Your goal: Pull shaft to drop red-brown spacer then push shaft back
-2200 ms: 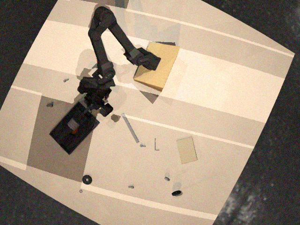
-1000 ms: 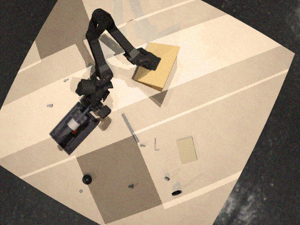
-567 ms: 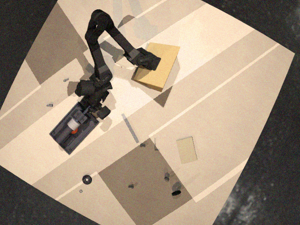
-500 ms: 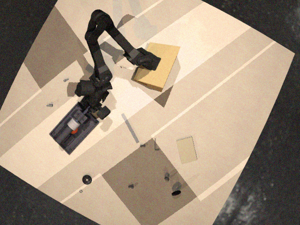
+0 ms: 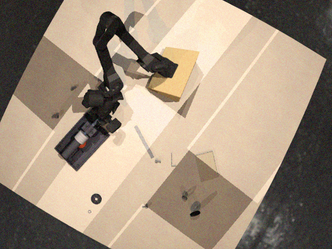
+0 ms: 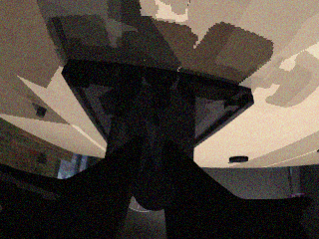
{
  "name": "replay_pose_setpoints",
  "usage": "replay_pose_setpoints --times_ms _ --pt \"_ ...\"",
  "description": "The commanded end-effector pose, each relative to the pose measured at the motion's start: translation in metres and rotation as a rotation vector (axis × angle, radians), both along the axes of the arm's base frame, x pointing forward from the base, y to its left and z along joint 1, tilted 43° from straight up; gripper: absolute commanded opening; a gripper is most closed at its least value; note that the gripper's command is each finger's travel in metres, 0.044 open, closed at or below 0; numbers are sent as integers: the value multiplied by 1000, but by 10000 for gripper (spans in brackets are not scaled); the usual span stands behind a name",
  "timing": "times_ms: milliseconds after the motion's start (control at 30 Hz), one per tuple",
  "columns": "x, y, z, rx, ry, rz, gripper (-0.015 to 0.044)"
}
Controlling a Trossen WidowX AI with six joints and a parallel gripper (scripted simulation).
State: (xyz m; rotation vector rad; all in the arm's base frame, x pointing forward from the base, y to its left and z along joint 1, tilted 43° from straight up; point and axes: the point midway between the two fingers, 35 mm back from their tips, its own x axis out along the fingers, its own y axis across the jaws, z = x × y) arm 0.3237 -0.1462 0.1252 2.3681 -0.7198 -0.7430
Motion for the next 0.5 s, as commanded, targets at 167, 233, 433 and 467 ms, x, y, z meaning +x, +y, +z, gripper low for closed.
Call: replay_pose_setpoints --times_ms 167,233,433,467 --pt "4 -1 3 1 -6 2 0" --pt "5 -1 3 1 -6 2 0" --pt "7 -1 4 1 -6 2 0" --pt "7 -1 4 1 -6 2 0"
